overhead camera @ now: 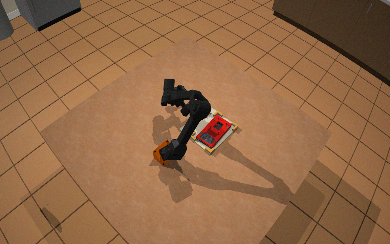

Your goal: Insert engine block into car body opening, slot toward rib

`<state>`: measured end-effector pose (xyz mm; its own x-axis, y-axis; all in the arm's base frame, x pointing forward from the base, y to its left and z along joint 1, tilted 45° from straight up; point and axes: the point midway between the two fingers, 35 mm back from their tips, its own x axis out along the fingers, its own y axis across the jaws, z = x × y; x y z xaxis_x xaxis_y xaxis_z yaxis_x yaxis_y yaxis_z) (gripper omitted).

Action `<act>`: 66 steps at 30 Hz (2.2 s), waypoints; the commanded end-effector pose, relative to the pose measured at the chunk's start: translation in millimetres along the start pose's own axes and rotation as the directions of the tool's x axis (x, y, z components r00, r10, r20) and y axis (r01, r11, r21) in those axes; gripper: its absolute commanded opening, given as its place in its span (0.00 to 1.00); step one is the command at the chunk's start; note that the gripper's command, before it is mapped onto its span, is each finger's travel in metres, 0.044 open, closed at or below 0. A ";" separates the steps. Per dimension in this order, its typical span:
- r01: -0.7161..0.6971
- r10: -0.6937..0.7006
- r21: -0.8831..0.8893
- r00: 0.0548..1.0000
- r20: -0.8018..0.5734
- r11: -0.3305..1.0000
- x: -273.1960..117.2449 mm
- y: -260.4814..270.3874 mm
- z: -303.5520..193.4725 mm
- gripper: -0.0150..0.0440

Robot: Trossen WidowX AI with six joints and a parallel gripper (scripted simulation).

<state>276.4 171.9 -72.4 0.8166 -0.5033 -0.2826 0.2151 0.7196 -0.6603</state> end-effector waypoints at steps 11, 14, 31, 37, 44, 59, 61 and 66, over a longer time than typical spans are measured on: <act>-0.022 0.016 -0.112 0.999 -0.048 0.994 2.1 7.7 2.9 1.00; -0.047 0.029 -0.200 0.995 -0.091 0.979 3.5 13.5 5.8 1.00; -0.283 0.066 -0.609 0.933 -0.353 0.741 5.2 30.7 24.7 1.00; -0.390 0.065 -0.691 0.893 -0.446 0.608 2.8 30.1 32.4 1.00; -0.518 0.056 -0.737 0.832 -0.552 0.433 -2.0 25.0 42.1 1.00; -0.752 0.012 -0.658 0.659 -0.752 0.038 -20.0 -0.2 65.7 1.00; -0.760 0.009 -0.650 0.650 -0.760 0.021 -21.0 -1.6 66.8 1.00; -0.760 0.009 -0.650 0.650 -0.760 0.021 -19.7 -1.6 67.9 1.00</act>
<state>294.9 212.5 -19.3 0.1344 -0.6848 -0.7162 -0.9596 0.0903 -0.2664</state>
